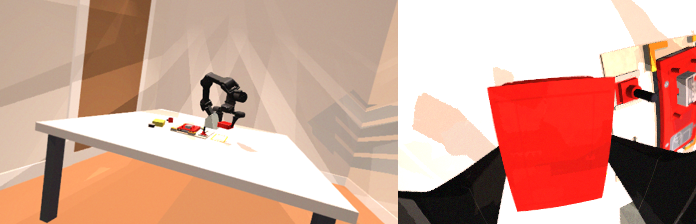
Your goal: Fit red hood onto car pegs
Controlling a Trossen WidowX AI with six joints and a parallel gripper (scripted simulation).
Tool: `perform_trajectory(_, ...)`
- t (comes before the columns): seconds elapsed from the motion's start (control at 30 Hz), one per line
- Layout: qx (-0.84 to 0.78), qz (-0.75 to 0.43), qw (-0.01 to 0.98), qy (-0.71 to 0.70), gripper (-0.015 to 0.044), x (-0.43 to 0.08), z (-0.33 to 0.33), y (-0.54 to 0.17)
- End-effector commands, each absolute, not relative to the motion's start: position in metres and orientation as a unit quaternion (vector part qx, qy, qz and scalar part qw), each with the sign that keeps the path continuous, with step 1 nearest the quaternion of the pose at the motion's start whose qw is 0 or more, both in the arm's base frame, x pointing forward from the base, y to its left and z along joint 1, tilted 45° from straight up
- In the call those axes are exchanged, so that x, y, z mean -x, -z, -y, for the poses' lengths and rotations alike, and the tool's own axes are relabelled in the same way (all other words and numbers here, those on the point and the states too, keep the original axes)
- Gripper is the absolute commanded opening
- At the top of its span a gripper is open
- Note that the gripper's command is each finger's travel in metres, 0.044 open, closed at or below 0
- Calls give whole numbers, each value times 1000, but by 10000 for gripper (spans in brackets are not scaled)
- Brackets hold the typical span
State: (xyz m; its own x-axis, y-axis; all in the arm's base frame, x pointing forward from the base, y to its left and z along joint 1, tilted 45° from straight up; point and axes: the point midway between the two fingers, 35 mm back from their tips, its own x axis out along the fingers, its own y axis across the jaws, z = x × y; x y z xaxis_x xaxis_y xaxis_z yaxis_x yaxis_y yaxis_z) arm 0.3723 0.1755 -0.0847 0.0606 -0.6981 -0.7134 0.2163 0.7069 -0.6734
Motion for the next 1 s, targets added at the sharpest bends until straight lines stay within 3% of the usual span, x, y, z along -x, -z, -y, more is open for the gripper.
perform_trajectory(0.0,203,-601,706,313,0,-379,-169,62)
perform_trajectory(0.97,272,-627,685,252,0,-373,-64,-44)
